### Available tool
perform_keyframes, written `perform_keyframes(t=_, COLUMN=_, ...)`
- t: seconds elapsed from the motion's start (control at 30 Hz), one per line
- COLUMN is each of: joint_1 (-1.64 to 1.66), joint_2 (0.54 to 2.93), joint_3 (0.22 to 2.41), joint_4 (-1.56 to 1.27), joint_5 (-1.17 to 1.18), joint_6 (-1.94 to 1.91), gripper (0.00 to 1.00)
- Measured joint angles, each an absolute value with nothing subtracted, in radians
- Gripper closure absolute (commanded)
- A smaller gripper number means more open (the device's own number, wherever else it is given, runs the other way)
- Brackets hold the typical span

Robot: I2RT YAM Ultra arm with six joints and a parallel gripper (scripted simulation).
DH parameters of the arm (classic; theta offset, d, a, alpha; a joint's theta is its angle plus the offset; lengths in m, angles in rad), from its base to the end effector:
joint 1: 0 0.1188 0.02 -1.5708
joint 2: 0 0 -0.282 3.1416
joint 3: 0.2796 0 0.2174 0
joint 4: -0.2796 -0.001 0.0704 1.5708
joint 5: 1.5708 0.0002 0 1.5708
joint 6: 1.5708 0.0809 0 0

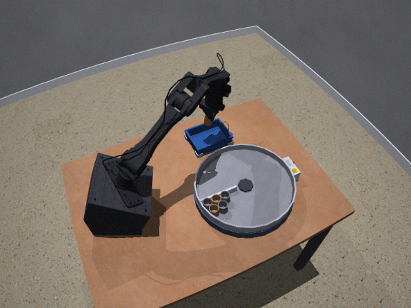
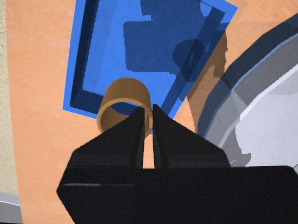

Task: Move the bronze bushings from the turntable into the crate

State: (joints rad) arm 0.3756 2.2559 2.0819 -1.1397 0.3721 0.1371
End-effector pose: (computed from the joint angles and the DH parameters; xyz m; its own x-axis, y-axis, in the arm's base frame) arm 0.4304 0.1392 0.2191 -0.9262 -0.2284 -0.2999 -0.1303 0.9406 -0.3136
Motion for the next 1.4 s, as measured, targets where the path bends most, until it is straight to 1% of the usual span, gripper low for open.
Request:
perform_keyframes(t=0.93, joint_1=0.374, joint_2=2.255, joint_3=2.080, joint_4=-1.132, joint_5=0.372, joint_6=0.135, gripper=1.00)
perform_keyframes(t=1.3, joint_1=0.326, joint_2=2.323, joint_3=1.965, joint_4=-1.005, joint_5=0.364, joint_6=0.103, gripper=1.00)
perform_keyframes(t=1.4, joint_1=0.326, joint_2=2.328, joint_3=1.961, joint_4=-0.985, joint_5=0.357, joint_6=0.094, gripper=1.00)
